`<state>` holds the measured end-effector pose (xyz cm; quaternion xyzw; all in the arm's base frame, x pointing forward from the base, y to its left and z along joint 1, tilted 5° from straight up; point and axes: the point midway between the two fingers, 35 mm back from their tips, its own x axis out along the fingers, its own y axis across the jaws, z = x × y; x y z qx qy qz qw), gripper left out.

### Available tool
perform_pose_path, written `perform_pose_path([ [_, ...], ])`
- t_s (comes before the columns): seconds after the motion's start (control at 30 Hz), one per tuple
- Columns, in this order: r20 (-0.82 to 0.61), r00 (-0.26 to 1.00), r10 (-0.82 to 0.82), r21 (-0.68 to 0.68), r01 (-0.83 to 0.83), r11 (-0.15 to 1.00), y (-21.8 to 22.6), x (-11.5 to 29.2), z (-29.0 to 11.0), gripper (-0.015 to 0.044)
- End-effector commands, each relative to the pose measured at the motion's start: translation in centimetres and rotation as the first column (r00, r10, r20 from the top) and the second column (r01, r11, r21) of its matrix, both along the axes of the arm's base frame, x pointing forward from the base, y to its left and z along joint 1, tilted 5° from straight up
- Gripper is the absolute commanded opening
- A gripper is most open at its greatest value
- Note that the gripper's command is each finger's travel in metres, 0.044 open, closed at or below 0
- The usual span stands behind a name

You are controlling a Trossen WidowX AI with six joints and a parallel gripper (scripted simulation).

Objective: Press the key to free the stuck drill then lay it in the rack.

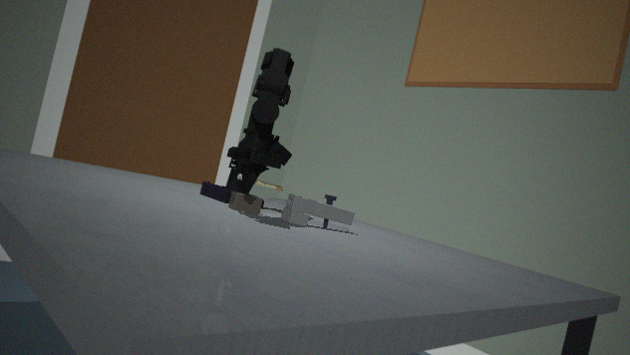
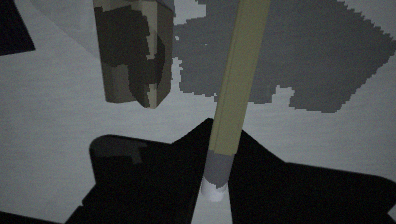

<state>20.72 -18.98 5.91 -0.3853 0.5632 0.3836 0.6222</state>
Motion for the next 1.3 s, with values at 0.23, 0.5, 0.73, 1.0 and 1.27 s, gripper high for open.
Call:
perform_pose_path([
  [0.23,0.005,1.000,0.003,-0.004,-0.003,1.000,-0.05,0.05,0.50,0.0000],
  [0.5,0.005,1.000,0.003,-0.004,-0.003,1.000,-0.06,0.05,0.70,0.0000],
  [0.73,0.005,1.000,0.003,-0.004,-0.003,1.000,-0.07,0.05,0.87,0.0000],
  [1.0,0.005,1.000,0.003,-0.004,-0.003,1.000,-0.09,0.07,1.07,0.0000],
  [1.27,0.005,1.000,0.003,-0.004,-0.003,1.000,-0.11,0.09,1.26,0.0000],
])
